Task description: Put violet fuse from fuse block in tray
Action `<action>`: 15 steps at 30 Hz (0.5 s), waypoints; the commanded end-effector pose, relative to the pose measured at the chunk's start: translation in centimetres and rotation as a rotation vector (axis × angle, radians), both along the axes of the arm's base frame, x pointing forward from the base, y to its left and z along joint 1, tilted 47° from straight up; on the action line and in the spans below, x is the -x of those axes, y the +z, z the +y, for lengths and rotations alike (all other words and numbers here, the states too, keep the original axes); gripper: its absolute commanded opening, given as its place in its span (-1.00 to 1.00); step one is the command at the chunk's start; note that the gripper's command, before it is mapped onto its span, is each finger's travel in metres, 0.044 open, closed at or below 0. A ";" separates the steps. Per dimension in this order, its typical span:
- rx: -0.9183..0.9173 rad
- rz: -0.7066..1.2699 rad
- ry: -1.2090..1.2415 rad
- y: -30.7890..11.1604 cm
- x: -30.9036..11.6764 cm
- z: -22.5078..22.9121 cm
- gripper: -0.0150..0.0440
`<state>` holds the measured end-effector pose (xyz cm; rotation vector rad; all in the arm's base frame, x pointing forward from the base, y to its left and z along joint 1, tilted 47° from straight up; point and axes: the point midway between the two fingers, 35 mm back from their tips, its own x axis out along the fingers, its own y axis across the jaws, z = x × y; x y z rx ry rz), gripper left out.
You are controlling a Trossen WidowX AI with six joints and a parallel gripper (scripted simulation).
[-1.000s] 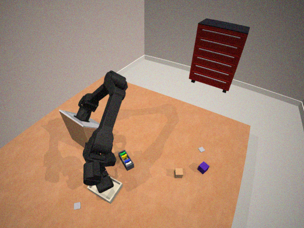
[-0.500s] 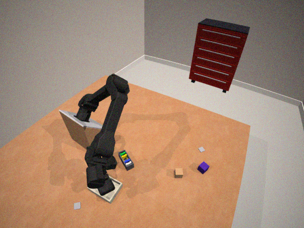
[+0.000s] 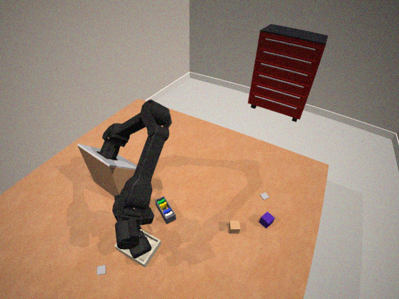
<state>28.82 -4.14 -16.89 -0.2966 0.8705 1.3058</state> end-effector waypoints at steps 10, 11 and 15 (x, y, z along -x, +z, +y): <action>-0.002 0.002 -0.005 1.8 0.0 -1.9 0.63; -0.004 0.003 -0.007 2.4 0.1 -2.6 0.63; -0.004 0.003 -0.007 2.6 0.1 -2.8 0.63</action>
